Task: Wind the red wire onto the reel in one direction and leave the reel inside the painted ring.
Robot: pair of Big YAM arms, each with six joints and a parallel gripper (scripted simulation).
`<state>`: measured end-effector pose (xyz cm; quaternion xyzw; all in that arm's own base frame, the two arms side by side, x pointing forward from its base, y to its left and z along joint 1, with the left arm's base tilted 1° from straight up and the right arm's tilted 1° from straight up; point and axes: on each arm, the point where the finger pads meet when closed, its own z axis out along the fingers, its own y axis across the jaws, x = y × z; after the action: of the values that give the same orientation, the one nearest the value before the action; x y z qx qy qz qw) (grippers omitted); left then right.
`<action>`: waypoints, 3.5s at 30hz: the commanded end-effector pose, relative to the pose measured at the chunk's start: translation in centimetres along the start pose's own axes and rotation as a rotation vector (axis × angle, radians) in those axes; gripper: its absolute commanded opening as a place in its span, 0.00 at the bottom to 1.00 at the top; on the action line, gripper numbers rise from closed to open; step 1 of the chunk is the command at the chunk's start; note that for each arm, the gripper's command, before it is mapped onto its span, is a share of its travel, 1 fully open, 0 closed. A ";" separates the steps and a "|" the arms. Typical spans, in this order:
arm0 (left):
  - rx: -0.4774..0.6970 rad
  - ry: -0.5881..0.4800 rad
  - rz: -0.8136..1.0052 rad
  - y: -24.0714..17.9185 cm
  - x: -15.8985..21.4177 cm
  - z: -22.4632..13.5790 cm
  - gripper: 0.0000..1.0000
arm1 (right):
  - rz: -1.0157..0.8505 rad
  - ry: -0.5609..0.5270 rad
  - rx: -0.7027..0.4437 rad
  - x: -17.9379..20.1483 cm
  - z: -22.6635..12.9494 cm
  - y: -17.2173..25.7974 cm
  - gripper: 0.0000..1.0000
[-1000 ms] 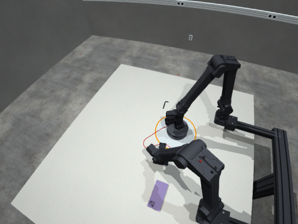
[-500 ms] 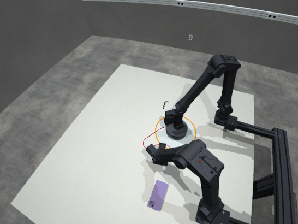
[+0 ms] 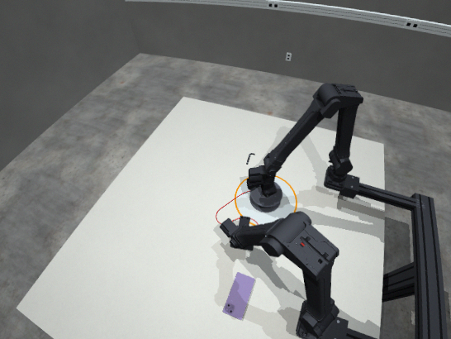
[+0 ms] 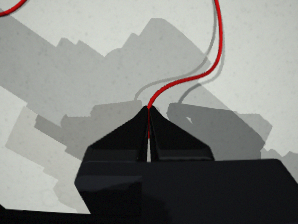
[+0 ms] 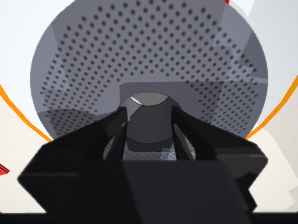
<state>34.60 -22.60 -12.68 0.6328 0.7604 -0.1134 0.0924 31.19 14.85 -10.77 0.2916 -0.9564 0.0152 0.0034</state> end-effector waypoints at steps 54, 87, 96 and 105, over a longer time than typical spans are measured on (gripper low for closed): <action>-0.014 -0.063 -0.096 -0.3 0.5 0.2 0.00 | 1.765 -0.008 -0.014 -2.0 1.7 0.4 0.00; -0.014 -0.063 -0.091 0.2 0.0 0.0 0.00 | -0.048 -0.015 0.004 -3.6 0.2 -0.1 0.00; -0.012 -0.065 -0.092 0.7 -0.5 -0.2 0.00 | -0.136 -0.014 -0.002 -3.6 0.2 -0.1 0.31; -0.010 -0.075 -0.094 0.5 -0.4 -0.1 0.00 | -0.136 -0.014 -0.002 -3.6 0.2 -0.1 0.52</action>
<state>33.94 -22.41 -12.94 0.5900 0.7883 -0.1381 0.1066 33.14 16.45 -10.81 0.3444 -0.9387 0.0140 0.0033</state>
